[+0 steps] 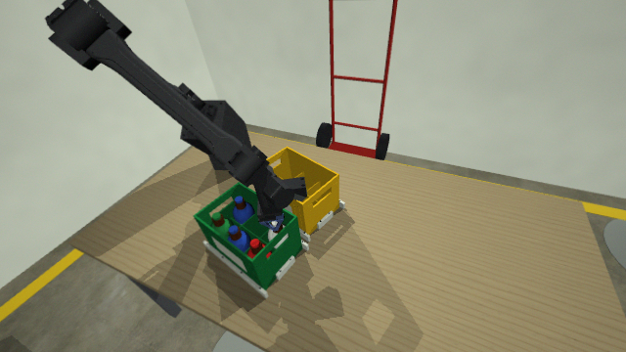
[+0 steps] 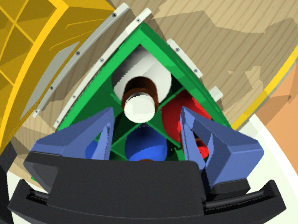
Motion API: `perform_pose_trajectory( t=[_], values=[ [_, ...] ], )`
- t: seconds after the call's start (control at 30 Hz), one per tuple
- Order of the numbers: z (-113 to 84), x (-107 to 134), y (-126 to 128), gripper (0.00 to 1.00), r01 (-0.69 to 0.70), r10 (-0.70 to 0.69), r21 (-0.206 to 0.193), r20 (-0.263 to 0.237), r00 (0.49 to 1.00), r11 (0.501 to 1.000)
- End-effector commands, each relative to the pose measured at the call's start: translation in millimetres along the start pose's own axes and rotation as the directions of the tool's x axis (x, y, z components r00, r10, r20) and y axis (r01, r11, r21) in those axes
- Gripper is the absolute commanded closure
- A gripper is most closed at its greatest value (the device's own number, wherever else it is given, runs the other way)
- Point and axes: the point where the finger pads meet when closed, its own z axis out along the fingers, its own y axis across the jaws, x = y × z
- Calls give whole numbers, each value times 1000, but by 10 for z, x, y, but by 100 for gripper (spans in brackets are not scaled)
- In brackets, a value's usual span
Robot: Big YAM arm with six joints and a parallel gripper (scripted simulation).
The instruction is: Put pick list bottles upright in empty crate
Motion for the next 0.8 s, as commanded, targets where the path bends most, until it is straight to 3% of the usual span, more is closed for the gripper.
perform_pose_trajectory(
  t=[0.0, 0.77],
  values=[
    [182, 58, 43, 39, 5, -5, -16, -15, 1000, 1000],
    [364, 51, 22, 39, -2, 1, -11, -13, 1000, 1000]
  ],
)
